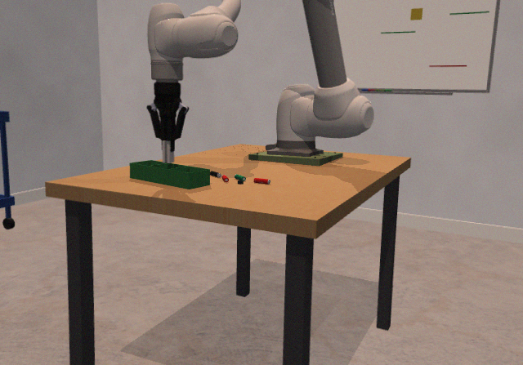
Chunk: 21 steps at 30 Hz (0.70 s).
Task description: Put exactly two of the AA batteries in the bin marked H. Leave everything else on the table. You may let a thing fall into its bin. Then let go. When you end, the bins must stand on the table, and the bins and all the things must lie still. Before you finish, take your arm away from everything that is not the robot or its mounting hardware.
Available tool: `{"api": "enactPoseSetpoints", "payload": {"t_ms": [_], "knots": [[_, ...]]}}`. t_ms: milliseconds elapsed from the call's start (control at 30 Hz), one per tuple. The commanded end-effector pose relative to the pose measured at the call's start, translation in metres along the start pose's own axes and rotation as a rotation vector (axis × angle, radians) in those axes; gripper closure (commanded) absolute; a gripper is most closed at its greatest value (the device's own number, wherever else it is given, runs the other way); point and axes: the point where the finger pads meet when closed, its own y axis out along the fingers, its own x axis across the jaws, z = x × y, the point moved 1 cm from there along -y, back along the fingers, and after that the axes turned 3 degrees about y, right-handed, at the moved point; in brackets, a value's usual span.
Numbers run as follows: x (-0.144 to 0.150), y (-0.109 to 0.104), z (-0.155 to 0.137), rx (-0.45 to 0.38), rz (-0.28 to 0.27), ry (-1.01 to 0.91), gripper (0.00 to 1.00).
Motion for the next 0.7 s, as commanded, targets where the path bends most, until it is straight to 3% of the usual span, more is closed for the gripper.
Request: {"api": "enactPoseSetpoints", "payload": {"t_ms": [0, 667], "knots": [[-0.0014, -0.0149, 0.0014, 0.003, 0.0, 0.003, 0.95], [-0.0014, -0.0203, 0.0014, 0.003, 0.0, 0.003, 0.95]]}}
